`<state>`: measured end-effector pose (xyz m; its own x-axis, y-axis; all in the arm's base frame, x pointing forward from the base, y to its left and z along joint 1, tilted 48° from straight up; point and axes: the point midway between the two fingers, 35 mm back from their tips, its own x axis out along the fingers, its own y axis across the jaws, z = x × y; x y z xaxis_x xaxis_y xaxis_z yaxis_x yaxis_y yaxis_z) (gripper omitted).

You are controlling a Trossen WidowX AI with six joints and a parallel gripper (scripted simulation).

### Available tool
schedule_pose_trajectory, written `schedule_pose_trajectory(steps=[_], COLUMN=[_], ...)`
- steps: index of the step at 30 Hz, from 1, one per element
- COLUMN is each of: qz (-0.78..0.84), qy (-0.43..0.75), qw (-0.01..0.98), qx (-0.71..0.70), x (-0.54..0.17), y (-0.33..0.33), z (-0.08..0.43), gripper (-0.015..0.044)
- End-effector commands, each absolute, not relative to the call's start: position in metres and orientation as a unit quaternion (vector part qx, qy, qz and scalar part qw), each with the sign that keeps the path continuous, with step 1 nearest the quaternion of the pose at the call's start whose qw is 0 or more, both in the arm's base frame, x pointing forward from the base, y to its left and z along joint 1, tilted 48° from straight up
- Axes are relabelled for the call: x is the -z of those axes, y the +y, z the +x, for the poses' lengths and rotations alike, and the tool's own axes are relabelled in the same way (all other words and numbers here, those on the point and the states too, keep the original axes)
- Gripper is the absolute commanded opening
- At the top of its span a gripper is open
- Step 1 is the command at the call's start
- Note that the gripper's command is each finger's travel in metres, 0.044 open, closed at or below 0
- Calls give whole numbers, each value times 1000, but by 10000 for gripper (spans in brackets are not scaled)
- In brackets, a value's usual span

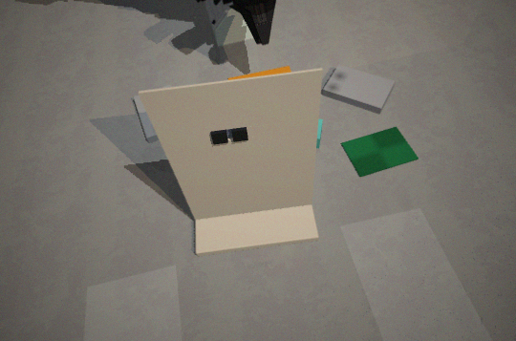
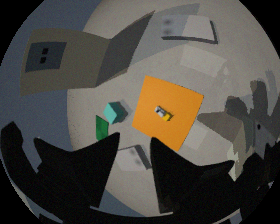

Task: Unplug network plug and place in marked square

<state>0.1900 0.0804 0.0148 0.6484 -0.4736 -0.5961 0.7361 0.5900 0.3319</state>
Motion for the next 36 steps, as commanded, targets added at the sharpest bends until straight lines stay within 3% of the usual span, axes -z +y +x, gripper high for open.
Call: schedule_pose_trajectory(steps=[1,36], qz=[290,288], qy=[225,228], qw=[862,862], qx=[348,349], x=[-21,-69], y=[85,138], z=[190,182], gripper=[156,156])
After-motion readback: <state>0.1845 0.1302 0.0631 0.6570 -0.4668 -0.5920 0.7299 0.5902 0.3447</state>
